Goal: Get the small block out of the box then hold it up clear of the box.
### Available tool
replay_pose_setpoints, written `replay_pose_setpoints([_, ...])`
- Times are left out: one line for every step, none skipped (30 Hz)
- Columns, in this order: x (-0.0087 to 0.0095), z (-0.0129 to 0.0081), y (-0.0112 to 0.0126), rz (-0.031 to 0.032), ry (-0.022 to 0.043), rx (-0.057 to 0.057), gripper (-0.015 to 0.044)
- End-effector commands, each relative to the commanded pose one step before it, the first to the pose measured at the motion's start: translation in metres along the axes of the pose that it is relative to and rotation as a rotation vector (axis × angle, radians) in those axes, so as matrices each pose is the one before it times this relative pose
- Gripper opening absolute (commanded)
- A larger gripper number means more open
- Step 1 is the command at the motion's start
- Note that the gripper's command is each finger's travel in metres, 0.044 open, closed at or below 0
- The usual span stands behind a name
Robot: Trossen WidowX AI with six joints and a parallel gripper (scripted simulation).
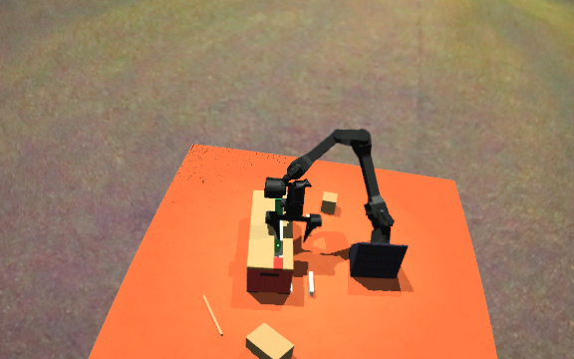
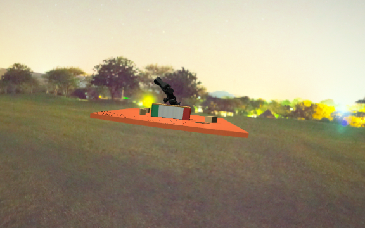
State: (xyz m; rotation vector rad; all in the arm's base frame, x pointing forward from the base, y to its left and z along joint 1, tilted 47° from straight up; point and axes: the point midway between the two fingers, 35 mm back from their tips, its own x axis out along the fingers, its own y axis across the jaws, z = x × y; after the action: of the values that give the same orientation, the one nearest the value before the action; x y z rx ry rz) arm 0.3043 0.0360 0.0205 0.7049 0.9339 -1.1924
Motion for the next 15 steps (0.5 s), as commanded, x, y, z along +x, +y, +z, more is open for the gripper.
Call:
replay_pose_setpoints([0.00588,-0.01354,-0.00147,-0.00648,0.00495,-0.0027,0.0400])
replay_pose_setpoints([0.00090,-0.00250,-0.00001,0.00001,0.00010,0.0000,0.0400])
replay_pose_setpoints([-0.00035,0.00096,-0.00010,0.00000,-0.00002,0.0000,0.0400])
replay_pose_setpoints([-0.00057,0.00157,-0.00018,-0.00001,-0.00003,0.0000,0.0400])
replay_pose_setpoints([-0.00085,0.00233,-0.00028,-0.00001,-0.00006,0.0000,0.0400])
replay_pose_setpoints([-0.00120,0.00332,-0.00044,-0.00002,-0.00011,0.0000,0.0400])
replay_pose_setpoints([-0.00114,0.00318,-0.00046,-0.00003,-0.00013,0.0000,0.0400])
replay_pose_setpoints([-0.00108,0.00301,-0.00047,-0.00003,-0.00015,0.0000,0.0400])
replay_pose_setpoints([-0.00075,0.00209,-0.00035,-0.00002,-0.00012,0.0000,0.0400])
replay_pose_setpoints([-0.00026,0.00074,-0.00013,-0.00001,-0.00004,0.0000,0.0400])
replay_pose_setpoints([0.00000,0.00000,0.00000,0.00000,0.00000,0.0000,0.0400])
replay_pose_setpoints([0.00000,0.00000,0.00000,0.00000,0.00000,0.0000,0.0400])
replay_pose_setpoints([0.00000,0.00000,0.00000,0.00000,0.00000,0.0000,0.0400])
replay_pose_setpoints([0.00000,0.00000,0.00000,0.00000,0.00000,0.0000,0.0400])
replay_pose_setpoints([0.00044,-0.00121,-0.00001,0.00000,0.00004,0.0000,0.0400])
